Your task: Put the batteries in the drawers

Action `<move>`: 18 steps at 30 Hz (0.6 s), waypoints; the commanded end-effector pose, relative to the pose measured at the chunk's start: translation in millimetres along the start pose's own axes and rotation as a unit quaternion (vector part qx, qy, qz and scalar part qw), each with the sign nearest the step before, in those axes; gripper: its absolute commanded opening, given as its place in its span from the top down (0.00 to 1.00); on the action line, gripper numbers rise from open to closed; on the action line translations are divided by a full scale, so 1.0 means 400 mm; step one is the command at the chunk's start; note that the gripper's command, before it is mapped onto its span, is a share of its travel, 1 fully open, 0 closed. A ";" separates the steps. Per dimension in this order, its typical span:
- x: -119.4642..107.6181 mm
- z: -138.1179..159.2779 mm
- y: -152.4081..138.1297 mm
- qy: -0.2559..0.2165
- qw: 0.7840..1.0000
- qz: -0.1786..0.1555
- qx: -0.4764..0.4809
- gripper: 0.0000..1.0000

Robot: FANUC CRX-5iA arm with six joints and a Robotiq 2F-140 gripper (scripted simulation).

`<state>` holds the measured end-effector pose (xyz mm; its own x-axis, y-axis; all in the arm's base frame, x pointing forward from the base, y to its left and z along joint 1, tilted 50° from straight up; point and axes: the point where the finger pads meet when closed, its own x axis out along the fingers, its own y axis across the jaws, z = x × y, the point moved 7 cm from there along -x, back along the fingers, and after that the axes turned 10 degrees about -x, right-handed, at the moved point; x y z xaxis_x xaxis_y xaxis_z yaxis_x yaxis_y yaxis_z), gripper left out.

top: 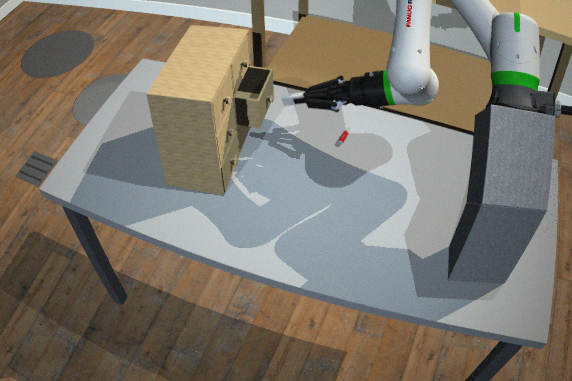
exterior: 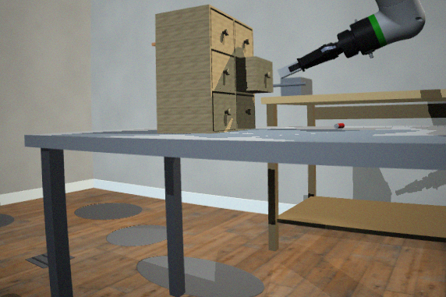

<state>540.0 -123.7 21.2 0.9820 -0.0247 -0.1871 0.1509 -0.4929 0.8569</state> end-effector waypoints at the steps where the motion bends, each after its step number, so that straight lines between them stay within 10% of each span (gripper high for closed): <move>1: 0.007 -0.003 0.000 0.000 1.000 0.000 0.000 1.00; 18: 0.063 -0.023 0.004 0.000 1.000 0.000 0.000 1.00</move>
<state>563.1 -117.9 22.1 0.9820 -0.0247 -0.1871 0.1509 -0.4929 0.8569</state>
